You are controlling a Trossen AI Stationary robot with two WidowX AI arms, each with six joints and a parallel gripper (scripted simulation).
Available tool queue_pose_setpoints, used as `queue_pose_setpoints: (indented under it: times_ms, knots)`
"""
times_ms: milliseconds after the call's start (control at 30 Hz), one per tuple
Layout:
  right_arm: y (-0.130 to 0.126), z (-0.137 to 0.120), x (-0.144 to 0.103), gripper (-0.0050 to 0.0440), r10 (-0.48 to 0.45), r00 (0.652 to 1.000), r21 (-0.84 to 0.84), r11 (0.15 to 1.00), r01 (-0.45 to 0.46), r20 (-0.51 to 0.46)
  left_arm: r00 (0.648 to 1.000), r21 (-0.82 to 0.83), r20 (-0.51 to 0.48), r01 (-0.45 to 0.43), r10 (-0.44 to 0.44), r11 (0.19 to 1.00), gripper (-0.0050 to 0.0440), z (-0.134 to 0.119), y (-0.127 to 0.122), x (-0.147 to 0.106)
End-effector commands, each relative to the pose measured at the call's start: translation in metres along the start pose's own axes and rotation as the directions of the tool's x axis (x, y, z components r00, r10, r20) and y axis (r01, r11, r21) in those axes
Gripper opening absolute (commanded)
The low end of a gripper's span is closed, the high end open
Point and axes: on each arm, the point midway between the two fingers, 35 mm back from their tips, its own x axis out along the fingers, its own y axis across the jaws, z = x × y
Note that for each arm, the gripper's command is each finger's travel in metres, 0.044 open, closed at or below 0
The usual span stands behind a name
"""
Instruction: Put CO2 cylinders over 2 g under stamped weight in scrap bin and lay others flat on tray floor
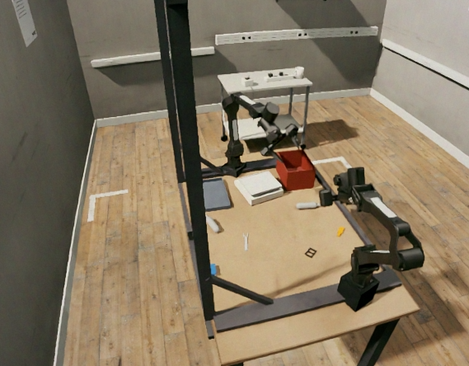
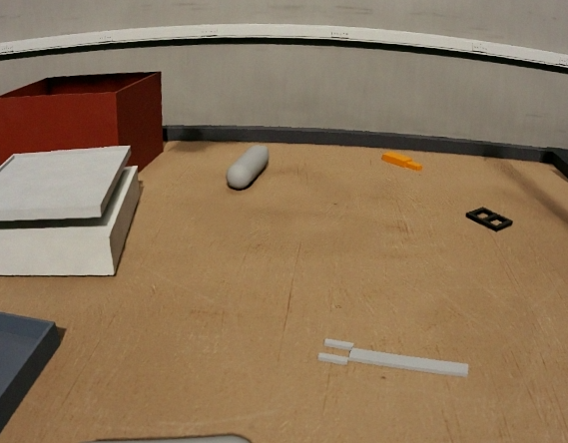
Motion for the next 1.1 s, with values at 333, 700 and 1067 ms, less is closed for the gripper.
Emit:
queue_pose_setpoints:
  times_ms: [333,700,1067]
  knots:
    - [0.000,0.006,-0.003,0.0440,0.000,1.000,-0.001,1.000,0.000,0.017,0.940,-0.526,-0.263,0.047,-0.215,0.849,0.0440,-0.098,-0.020,0.082]
    - [0.000,0.006,-0.003,0.0440,0.000,1.000,-0.001,1.000,0.000,0.017,0.840,-0.762,-0.385,-0.056,-0.383,0.645,0.0440,-0.157,-0.059,0.118]
    - [0.000,0.006,-0.003,0.0440,0.000,1.000,-0.001,1.000,0.000,0.017,0.764,-0.843,-0.437,-0.165,-0.475,0.512,0.0440,-0.192,-0.083,0.132]
